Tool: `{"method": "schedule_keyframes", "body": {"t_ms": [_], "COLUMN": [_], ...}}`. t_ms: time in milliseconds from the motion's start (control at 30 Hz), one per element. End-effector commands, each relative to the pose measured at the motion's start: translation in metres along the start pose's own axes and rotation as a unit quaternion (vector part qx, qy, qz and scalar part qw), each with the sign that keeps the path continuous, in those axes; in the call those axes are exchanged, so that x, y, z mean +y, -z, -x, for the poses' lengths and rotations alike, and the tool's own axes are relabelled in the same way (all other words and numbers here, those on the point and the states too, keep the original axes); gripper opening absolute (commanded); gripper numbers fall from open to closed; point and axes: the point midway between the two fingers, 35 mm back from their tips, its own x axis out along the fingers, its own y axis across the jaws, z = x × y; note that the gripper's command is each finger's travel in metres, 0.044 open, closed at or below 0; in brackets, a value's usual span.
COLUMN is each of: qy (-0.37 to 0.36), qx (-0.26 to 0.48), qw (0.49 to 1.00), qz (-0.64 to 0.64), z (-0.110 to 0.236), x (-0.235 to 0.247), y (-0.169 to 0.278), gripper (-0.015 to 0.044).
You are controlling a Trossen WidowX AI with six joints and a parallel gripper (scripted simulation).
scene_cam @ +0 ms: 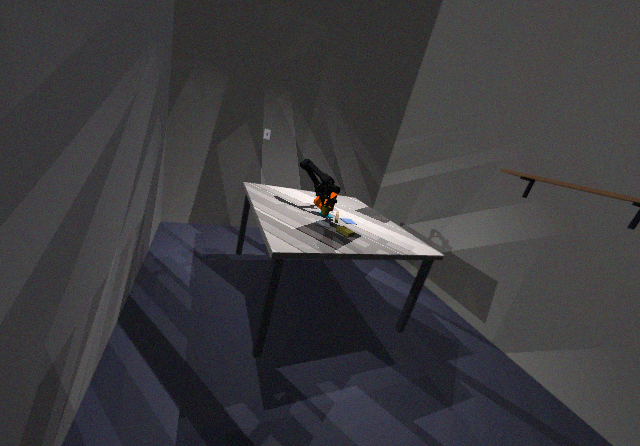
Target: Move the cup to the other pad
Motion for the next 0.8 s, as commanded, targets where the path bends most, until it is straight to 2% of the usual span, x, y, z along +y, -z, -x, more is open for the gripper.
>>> {"method": "schedule_keyframes", "body": {"t_ms": [0,767], "qy": [-0.001,0.0], "qx": [0.001,0.001], "qw": [1.0,1.0], "qz": [-0.002,-0.001], "z": [0.006,0.034], "x": [0.001,0.002], "y": [0.0,0.0], "gripper": [0.0147,0.0147]}}
